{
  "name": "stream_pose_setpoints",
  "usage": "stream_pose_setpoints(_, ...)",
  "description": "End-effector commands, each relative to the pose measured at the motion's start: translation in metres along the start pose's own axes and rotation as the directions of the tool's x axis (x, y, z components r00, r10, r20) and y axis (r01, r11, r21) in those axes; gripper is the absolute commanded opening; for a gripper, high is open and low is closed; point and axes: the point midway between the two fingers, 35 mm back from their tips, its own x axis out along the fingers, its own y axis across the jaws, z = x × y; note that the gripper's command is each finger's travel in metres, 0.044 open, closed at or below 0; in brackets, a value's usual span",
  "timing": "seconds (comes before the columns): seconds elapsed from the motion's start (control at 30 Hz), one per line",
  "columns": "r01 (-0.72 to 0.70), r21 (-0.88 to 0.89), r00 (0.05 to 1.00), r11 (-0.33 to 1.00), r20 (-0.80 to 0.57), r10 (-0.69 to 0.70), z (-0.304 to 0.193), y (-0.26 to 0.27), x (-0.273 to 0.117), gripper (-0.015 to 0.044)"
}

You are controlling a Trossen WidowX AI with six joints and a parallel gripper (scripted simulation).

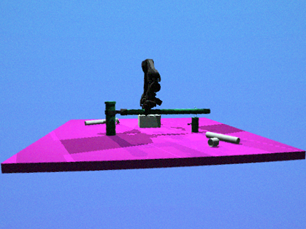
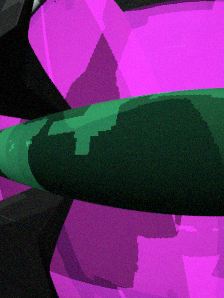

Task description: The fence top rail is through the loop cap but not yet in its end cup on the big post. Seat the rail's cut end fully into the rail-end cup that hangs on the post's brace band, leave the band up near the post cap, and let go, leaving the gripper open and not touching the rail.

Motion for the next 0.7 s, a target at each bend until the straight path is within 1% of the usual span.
stream_pose_setpoints(0.0, 0.001, 0.0, 1.0, 1.0, -0.001, -0.001, -0.0001, -0.0002, -0.0004, 0.0)
stream_pose_setpoints(0.67, 0.002, -0.003, 1.0, 1.0, -0.007, -0.002, -0.0021, -0.0013, -0.002, 0.0)
